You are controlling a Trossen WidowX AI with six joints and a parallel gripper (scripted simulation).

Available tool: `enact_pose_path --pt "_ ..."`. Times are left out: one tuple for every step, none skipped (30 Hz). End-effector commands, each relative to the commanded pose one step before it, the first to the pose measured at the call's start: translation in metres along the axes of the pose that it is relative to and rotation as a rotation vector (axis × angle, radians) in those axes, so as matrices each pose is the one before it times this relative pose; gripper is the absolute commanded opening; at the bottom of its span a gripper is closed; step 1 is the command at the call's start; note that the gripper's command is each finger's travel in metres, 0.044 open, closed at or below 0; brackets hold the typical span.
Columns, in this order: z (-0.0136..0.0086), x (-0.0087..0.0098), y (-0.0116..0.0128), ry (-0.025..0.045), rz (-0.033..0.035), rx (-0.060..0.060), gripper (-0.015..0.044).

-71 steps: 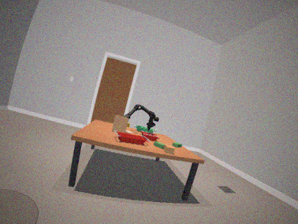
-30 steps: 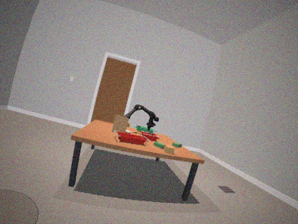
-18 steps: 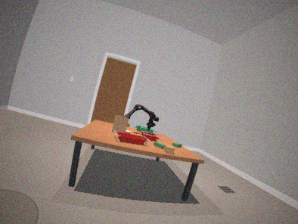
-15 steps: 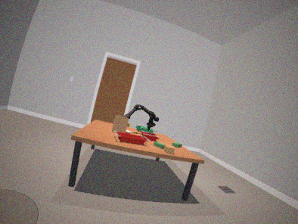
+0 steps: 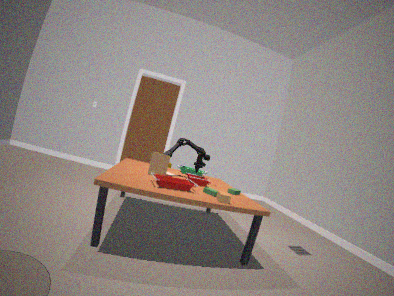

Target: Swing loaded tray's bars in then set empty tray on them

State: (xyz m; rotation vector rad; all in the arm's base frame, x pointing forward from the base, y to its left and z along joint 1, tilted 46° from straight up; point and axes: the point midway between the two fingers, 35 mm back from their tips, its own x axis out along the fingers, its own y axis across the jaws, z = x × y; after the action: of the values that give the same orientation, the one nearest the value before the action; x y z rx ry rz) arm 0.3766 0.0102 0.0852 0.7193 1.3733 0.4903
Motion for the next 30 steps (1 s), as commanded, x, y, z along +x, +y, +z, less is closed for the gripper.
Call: enact_pose_path --pt "0.00001 -0.00001 0.0 -0.00004 -0.00001 0.0 0.0" --pt "0.0 0.0 0.0 0.0 0.0 0.0 0.0026" --pt "0.0 0.0 0.0 0.0 0.0 0.0 0.0053" --pt "0.0 0.0 0.0 0.0 0.0 0.0 0.0079" --pt "0.0 0.0 0.0 0.0 0.0 0.0 0.0105" --pt "0.0 0.0 0.0 0.0 0.0 0.0 0.0131" --pt "0.0 0.0 0.0 0.0 0.0 0.0 0.0157" --pt "0.00038 -0.00248 -0.00016 -0.00005 -0.00051 0.0 0.0184" --pt "0.00062 -0.00444 -0.00027 -0.00006 -0.00084 0.0001 0.021" --pt "0.00079 -0.00665 -0.00037 -0.00005 -0.00112 0.0001 0.0236" --pt "0.00082 -0.00923 -0.00044 0.0 -0.00127 0.0001 0.0263" --pt "0.00054 -0.01015 -0.00038 0.00008 -0.00101 0.0002 0.0289" --pt "0.00018 -0.01138 -0.00029 0.00017 -0.00066 0.0002 0.0315" --pt "-0.00034 -0.01282 -0.00014 0.00027 -0.00015 0.0002 0.0341" --pt "-0.001 -0.01395 0.00009 0.00035 0.00055 0.0001 0.0367" --pt "-0.00132 -0.01155 0.00028 0.0003 0.00102 0.0001 0.0394" --pt "-0.00102 -0.00704 0.00027 0.00018 0.00088 0.0 0.042" --pt "0.00251 0.03053 -0.00077 0.00333 0.00128 -0.0024 0.044" --pt "0.00053 -0.00102 -0.00894 -0.00268 -0.00743 -0.002 0.044" --pt "0.0004 -0.00161 -0.0149 -0.00388 -0.01208 -0.0032 0.044" --pt "-0.00035 -0.00176 -0.01811 -0.00377 -0.01415 -0.0038 0.044" --pt "-0.00126 -0.0015 -0.01804 -0.00278 -0.01349 -0.0038 0.044" --pt "-0.00216 -0.00124 -0.01791 -0.00183 -0.01277 -0.0038 0.044" --pt "-0.00305 -0.00097 -0.01772 -0.00094 -0.012 -0.0038 0.044" --pt "-0.00328 -0.0006 -0.01487 -0.00014 -0.00955 -0.0032 0.044" --pt "-0.00429 -0.00043 -0.01602 0.00049 -0.00973 -0.0035 0.044" --pt "-0.00542 -0.00018 -0.01694 0.00122 -0.00962 -0.0039 0.044" --pt "-0.00653 0.00001 -0.0173 0.00022 -0.00737 -0.0001 0.044" --pt "-0.00733 0.00032 -0.0169 0.00071 -0.00642 -0.0002 0.044" --pt "-0.00806 0.00062 -0.01635 0.00113 -0.00541 -0.0003 0.044"
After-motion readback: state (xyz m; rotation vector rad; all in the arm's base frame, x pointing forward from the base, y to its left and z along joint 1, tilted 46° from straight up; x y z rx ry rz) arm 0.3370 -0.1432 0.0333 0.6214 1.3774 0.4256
